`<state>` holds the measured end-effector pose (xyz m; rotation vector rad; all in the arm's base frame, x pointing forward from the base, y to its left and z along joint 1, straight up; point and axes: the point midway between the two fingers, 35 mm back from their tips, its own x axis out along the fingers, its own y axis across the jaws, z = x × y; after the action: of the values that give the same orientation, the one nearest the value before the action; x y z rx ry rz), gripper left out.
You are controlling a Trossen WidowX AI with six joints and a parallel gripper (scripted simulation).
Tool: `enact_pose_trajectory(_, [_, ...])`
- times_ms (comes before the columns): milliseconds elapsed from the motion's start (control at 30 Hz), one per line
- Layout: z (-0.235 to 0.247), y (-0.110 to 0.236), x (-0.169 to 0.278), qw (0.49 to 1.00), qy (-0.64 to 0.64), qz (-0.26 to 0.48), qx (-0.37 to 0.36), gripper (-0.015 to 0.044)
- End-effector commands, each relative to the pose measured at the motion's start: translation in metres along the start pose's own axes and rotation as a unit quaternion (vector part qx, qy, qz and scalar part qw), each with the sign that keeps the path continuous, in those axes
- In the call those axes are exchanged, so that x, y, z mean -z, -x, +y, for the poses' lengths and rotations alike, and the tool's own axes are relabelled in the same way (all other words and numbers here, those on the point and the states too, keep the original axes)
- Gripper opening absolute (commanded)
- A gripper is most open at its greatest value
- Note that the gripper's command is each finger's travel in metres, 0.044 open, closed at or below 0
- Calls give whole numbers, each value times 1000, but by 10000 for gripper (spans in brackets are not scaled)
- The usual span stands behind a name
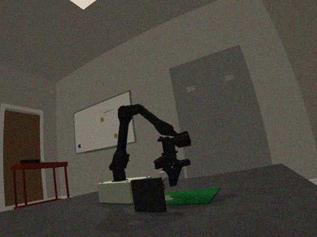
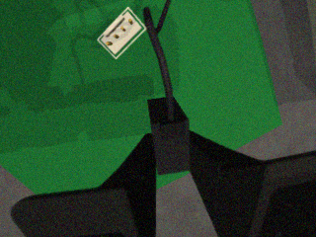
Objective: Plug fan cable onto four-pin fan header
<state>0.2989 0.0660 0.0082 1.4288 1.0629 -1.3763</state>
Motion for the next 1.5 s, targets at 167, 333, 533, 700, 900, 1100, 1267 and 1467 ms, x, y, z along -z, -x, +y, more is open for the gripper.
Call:
enact_pose_trajectory(167, [4,0,-10,989,151,-3,0,0])
enact_pose_trajectory(333, [6,0,-15,972,236,-4,0,0])
enact_pose_trajectory(533, [9,0,-22,942,335,-4,0,0])
enact_pose_trajectory(700, [11,0,-27,909,416,-4,1,0])
enact_pose_trajectory(900, [13,0,-34,861,508,-5,1,0])
enact_pose_trajectory(1100, [15,0,-40,804,595,-5,2,0])
enact_pose_trajectory(1267, [17,0,-46,749,662,-5,2,0])
enact_pose_trajectory(1467, [19,0,-52,677,736,-5,3,0])
